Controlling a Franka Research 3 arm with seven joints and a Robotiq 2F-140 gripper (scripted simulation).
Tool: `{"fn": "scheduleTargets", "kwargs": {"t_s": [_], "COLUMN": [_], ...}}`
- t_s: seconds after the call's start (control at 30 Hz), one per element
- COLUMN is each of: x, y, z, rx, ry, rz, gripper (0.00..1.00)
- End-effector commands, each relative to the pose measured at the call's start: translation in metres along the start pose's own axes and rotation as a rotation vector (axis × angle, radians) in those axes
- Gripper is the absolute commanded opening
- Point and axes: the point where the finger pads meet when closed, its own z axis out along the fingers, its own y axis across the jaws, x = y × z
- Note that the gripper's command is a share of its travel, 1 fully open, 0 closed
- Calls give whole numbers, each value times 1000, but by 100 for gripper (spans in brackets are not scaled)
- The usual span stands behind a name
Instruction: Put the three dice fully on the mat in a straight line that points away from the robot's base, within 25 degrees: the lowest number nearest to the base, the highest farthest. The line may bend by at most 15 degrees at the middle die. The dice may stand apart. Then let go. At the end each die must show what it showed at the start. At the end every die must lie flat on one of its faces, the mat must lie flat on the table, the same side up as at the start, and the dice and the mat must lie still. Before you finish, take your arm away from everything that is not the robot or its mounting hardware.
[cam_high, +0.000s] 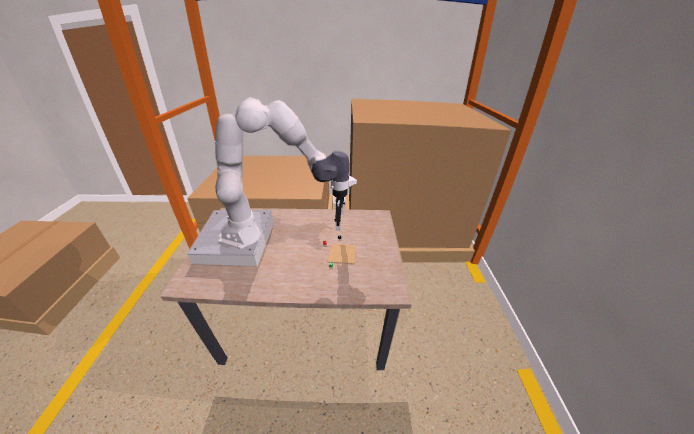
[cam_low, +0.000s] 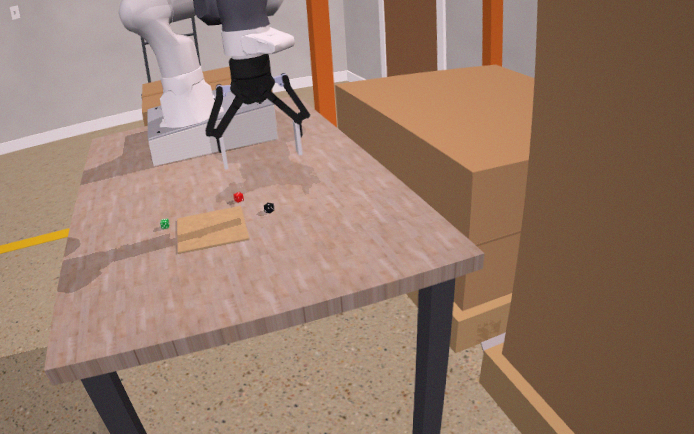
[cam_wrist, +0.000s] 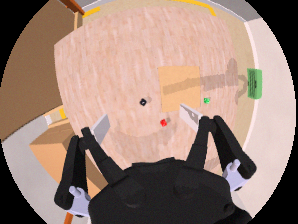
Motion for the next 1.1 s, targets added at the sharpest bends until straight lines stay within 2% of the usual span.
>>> {"fn": "scheduleTargets", "kwargs": {"t_s": [0.0,1.07], "x": [0,0], "y": [0,2], "z": [2,15], "rx": [-11,-12], "ry": [7,13], "rz": [173,693], "gripper": [100,100]}}
